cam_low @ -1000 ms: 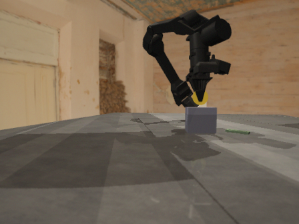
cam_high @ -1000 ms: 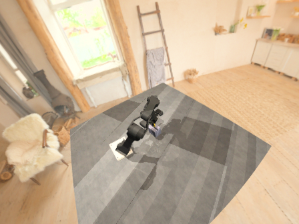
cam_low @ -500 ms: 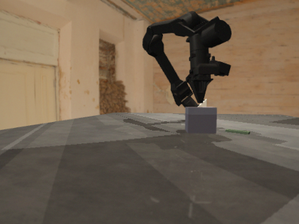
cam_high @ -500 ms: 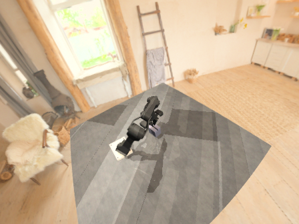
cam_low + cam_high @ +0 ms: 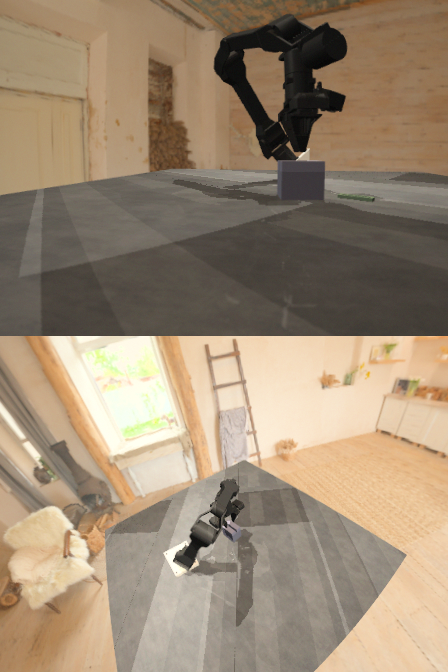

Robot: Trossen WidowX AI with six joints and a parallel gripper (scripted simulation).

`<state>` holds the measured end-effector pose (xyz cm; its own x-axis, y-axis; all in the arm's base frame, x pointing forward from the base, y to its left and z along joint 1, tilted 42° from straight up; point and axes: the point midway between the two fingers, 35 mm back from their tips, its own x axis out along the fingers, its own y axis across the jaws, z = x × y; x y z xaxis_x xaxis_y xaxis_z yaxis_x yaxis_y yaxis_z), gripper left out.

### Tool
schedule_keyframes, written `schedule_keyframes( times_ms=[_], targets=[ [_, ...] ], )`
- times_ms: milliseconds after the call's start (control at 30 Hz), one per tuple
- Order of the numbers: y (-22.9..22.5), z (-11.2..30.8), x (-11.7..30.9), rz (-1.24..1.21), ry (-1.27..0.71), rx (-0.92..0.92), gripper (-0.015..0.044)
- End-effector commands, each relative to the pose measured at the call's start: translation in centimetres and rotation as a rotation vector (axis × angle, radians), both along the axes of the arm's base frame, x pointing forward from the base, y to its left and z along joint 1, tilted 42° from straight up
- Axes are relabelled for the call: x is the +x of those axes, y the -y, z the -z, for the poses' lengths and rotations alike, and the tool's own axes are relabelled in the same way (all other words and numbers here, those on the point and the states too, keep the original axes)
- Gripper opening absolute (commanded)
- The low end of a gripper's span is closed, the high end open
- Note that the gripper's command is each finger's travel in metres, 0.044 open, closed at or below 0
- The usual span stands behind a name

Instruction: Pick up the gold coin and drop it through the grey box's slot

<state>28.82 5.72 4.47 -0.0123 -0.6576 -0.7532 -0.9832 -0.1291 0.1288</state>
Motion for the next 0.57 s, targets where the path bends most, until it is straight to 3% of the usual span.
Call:
schedule_keyframes(
  times_ms=[0,167,533],
  targets=[
    [-0.9,-0.8,0.1,0.000,0.006,0.006,0.0318],
    [-3.0,-3.5,-0.1,-0.001,0.003,0.002,0.0440],
    [-3.6,-4.3,-0.2,-0.002,0.002,0.001,0.0440]
  ],
)
